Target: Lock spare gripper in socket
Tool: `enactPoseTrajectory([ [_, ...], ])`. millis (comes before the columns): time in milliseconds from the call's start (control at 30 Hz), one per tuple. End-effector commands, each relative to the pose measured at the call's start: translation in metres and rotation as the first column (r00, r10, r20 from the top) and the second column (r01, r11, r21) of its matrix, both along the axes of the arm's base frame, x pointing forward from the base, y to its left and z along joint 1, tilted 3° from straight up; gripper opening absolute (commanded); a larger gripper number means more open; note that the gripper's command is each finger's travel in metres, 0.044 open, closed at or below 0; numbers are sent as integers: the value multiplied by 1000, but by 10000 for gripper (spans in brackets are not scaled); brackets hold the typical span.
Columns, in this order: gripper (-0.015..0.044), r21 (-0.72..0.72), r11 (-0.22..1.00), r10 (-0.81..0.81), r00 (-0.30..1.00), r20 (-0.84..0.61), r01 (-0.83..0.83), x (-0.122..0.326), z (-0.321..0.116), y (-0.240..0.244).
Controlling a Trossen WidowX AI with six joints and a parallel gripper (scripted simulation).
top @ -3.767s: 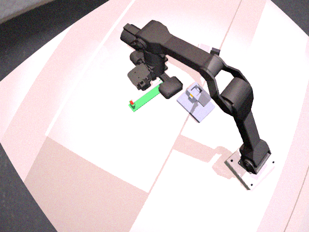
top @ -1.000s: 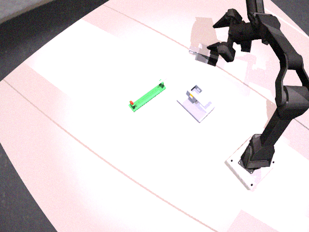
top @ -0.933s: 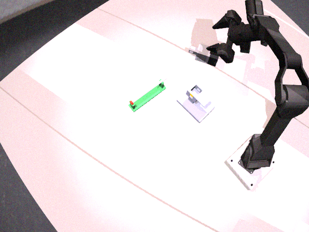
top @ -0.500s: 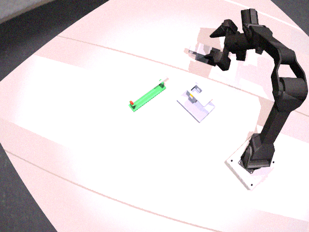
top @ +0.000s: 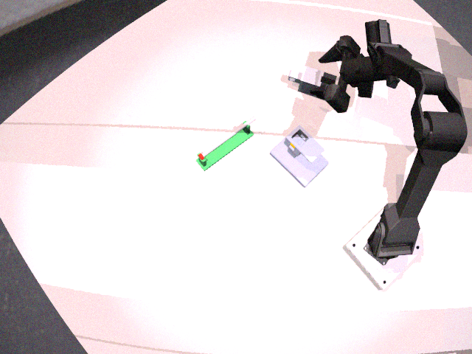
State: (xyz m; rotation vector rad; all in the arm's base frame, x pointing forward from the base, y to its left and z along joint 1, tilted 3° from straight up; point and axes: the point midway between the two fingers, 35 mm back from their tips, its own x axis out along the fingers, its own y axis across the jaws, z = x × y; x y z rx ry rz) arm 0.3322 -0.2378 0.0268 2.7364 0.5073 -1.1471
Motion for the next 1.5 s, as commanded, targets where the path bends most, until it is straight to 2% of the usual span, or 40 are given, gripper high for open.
enactPoseTrajectory([
  [0, 440, 7, 1000, -2, 1000, -2, 2, 0, -7, 1],
  [633, 440, 8, 1000, -2, 1000, -2, 2, -2, -34, 3],
  [933, 204, 8, 1000, -2, 1000, -2, 2, -2, -34, 3],
  [1167, 157, 8, 1000, -2, 1000, -2, 2, -2, -34, 3],
  [1367, 0, 7, 1000, -2, 1000, -2, 2, 0, -19, 0],
  [1467, 0, 7, 1000, -2, 1000, -2, 2, 2, -1, -2],
])
